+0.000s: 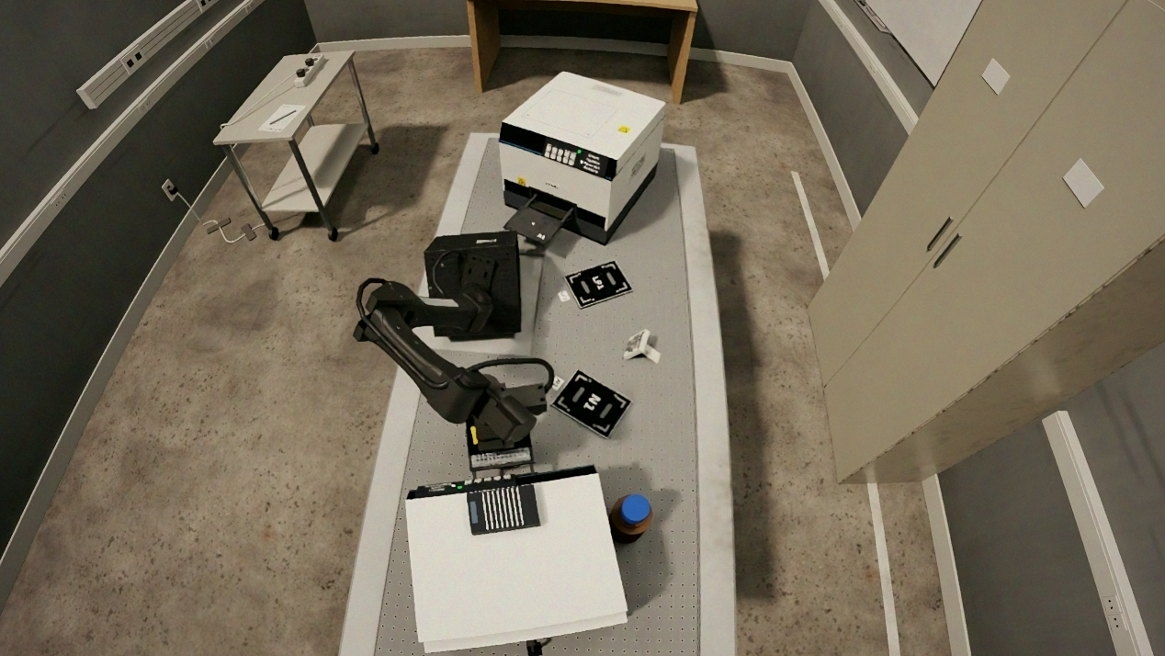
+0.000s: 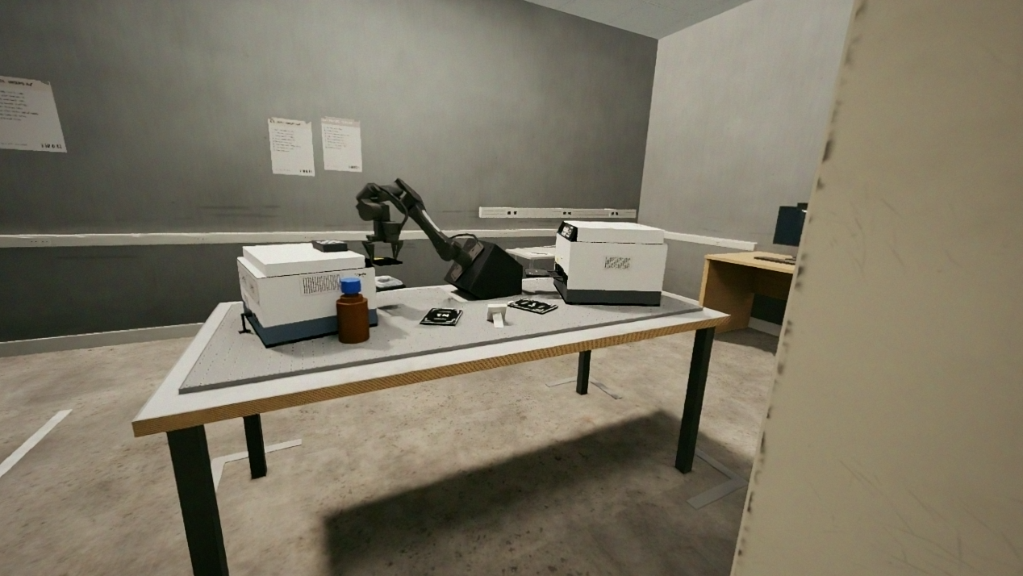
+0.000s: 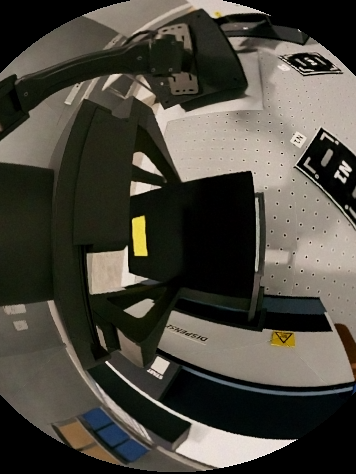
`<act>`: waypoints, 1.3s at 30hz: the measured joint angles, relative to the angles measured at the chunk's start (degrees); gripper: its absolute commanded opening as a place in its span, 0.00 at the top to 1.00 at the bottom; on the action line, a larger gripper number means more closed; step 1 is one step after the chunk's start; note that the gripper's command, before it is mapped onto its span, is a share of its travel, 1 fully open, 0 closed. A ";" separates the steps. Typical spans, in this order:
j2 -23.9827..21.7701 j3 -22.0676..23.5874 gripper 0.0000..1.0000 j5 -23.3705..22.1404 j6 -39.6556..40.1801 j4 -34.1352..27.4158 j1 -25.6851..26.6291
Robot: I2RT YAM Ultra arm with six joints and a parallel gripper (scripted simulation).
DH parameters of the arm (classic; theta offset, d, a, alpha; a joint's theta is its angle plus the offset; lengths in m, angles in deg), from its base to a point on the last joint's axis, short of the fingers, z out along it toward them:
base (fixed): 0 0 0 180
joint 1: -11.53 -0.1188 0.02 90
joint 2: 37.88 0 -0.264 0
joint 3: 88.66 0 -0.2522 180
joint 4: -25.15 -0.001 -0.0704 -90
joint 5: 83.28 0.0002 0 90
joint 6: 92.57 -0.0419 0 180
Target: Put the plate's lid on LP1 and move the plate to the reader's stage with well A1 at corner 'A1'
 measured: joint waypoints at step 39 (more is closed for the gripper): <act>9.79 -2.43 0.15 2.19 -10.69 -2.64 -8.17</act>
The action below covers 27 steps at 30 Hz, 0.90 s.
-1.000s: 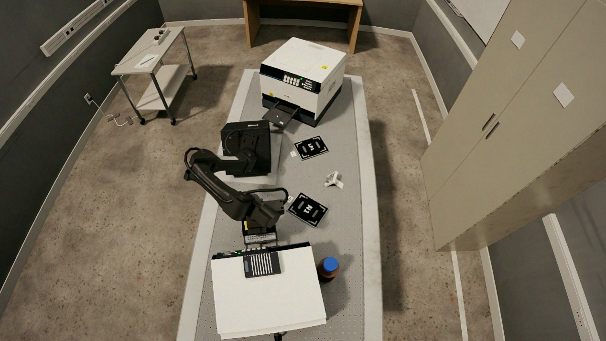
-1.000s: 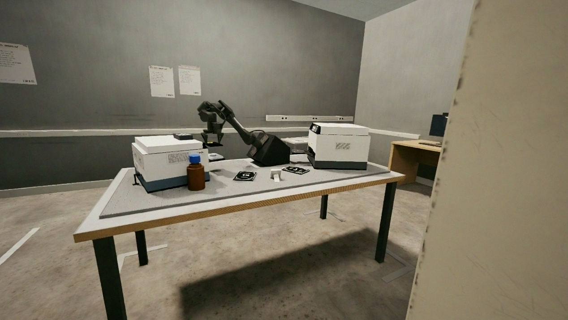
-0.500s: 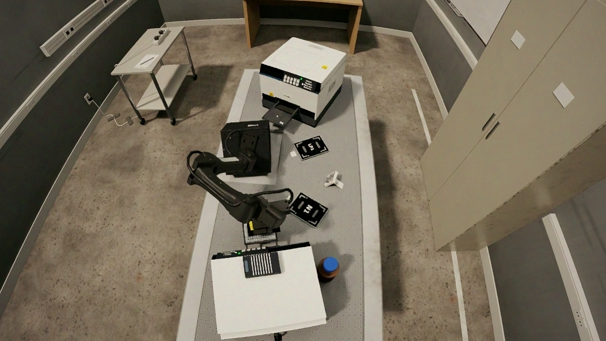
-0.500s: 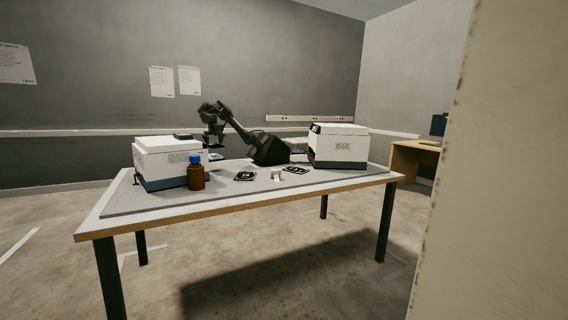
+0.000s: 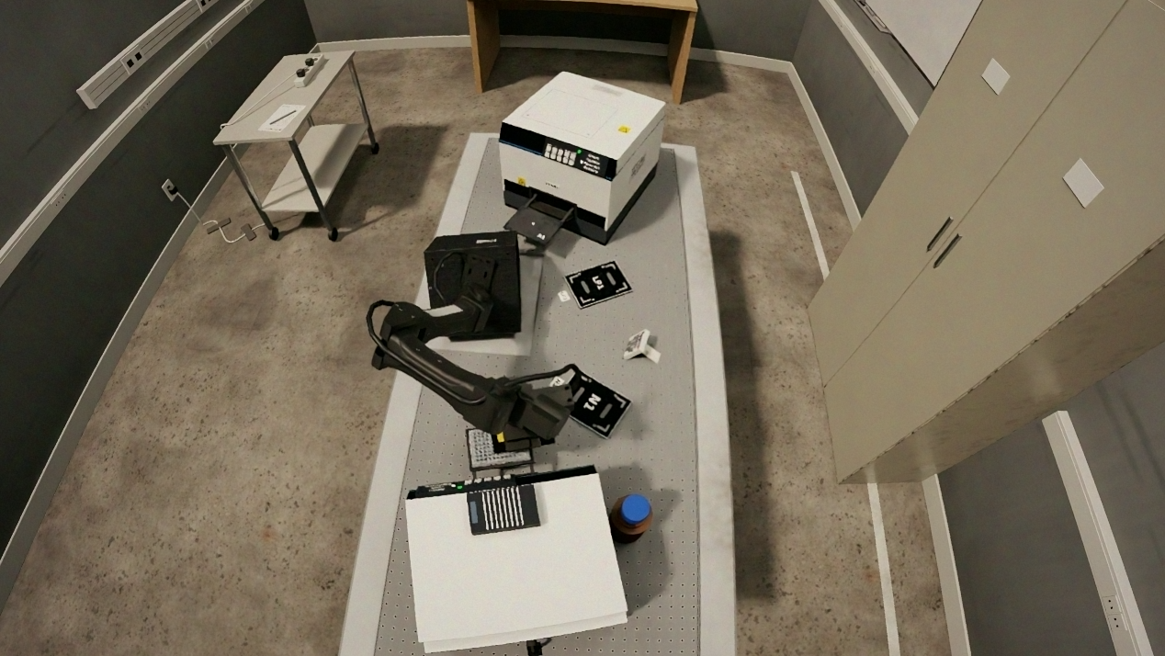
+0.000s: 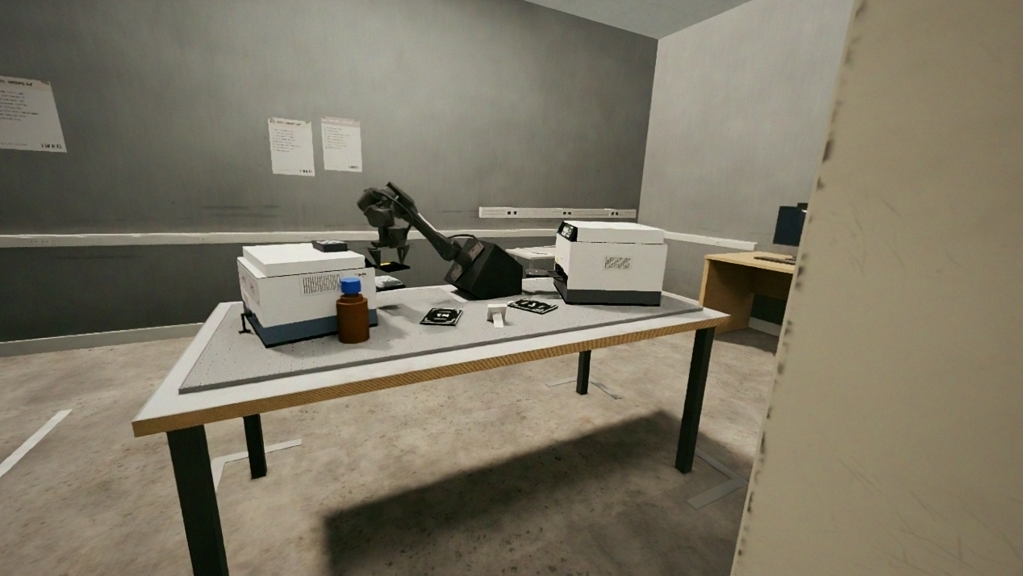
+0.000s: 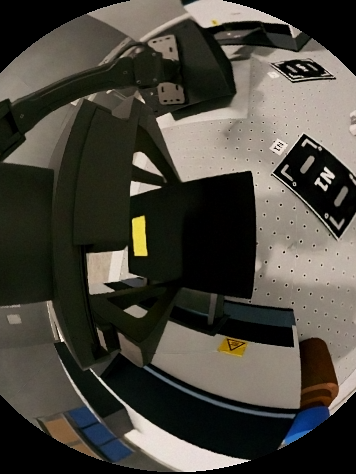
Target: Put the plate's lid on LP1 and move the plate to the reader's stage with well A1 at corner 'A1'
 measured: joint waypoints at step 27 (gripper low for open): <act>8.96 -0.46 0.15 0.46 -7.69 2.10 -5.88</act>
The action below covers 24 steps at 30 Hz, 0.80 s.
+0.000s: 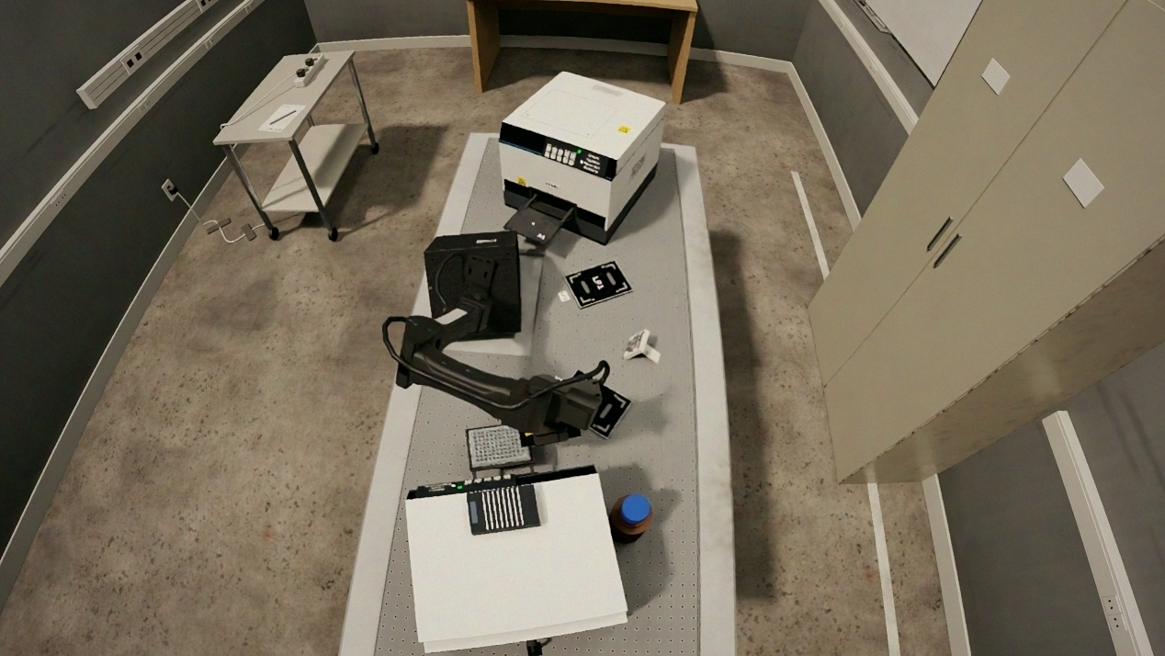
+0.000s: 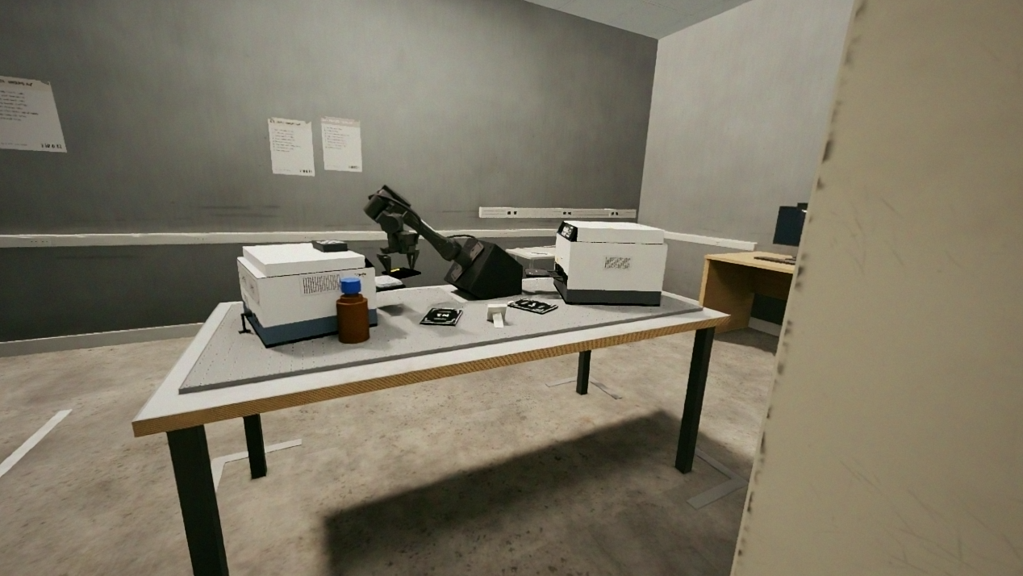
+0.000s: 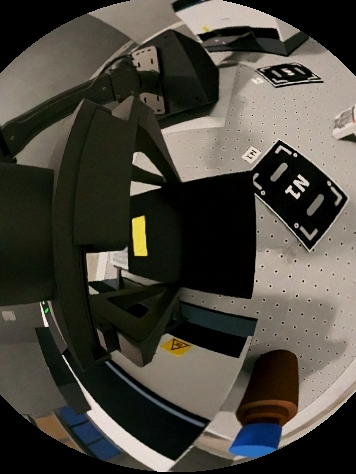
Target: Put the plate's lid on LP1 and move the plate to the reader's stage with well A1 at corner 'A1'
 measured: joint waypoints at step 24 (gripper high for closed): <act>8.94 -0.63 0.15 -0.15 -6.51 1.92 -5.11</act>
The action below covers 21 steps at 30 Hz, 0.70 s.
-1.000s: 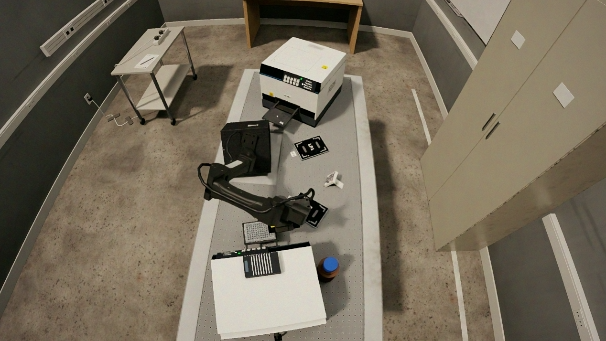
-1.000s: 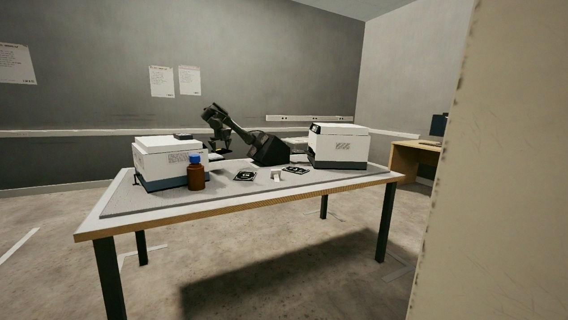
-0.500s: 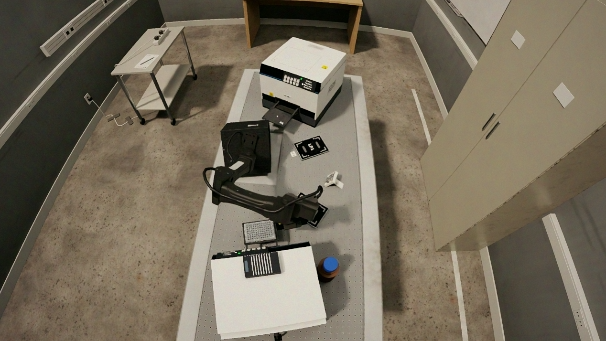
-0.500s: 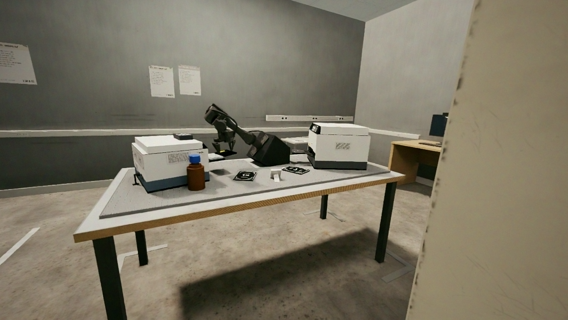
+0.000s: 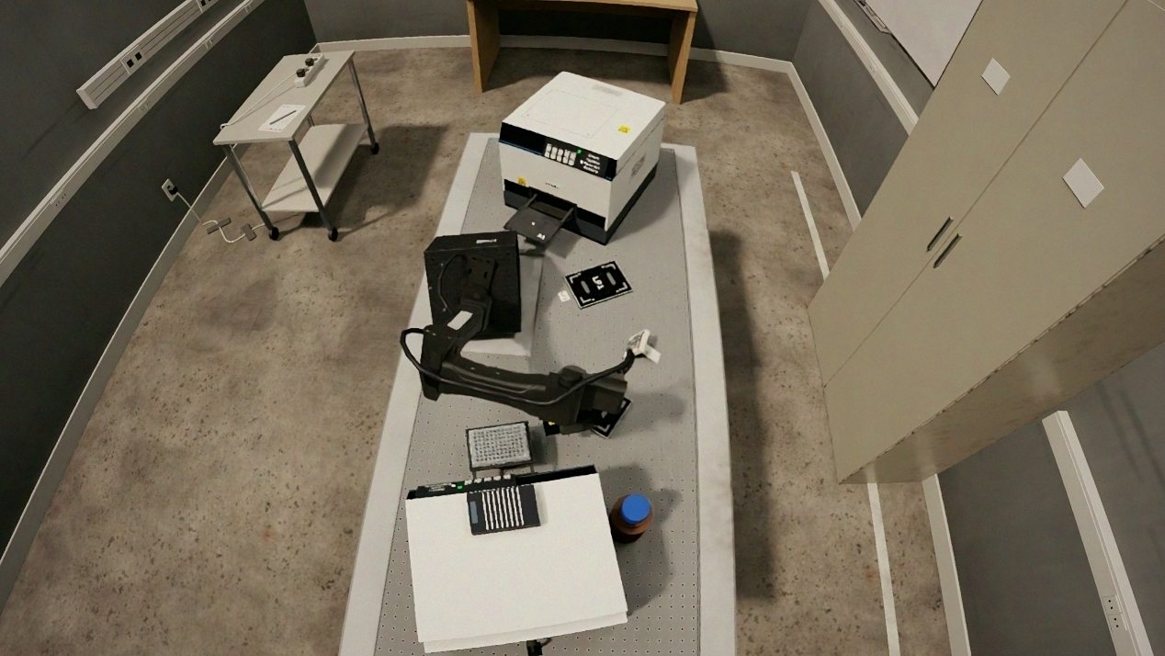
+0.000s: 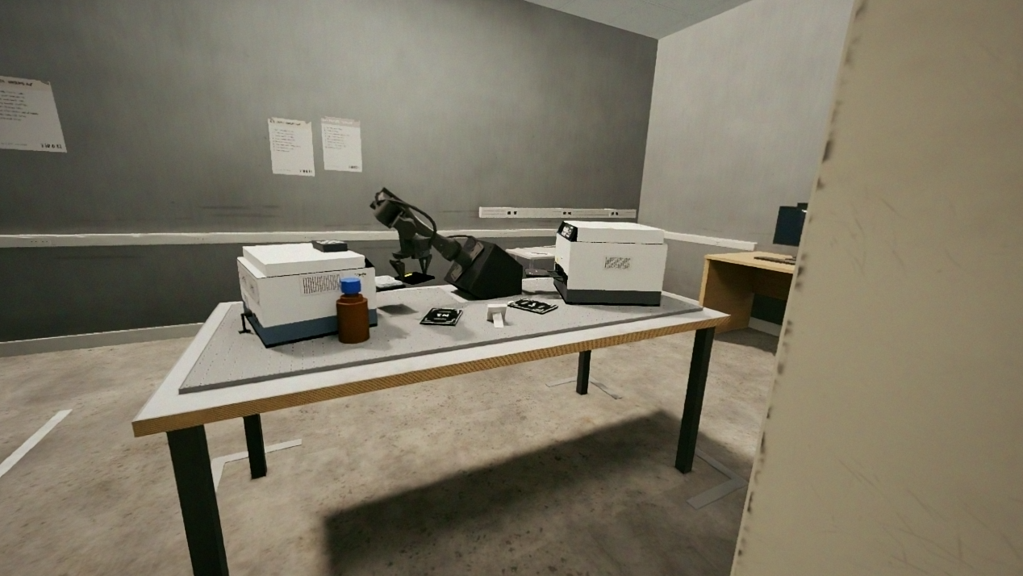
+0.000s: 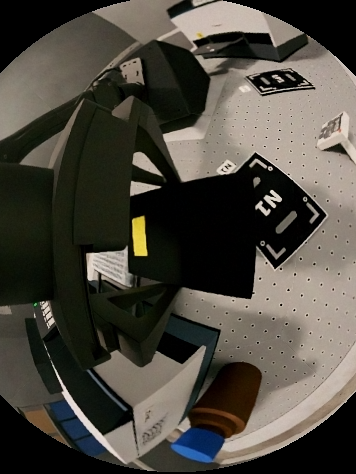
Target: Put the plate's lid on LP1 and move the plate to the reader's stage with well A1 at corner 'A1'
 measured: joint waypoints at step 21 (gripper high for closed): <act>7.28 -0.20 0.15 0.15 -5.60 1.77 -4.28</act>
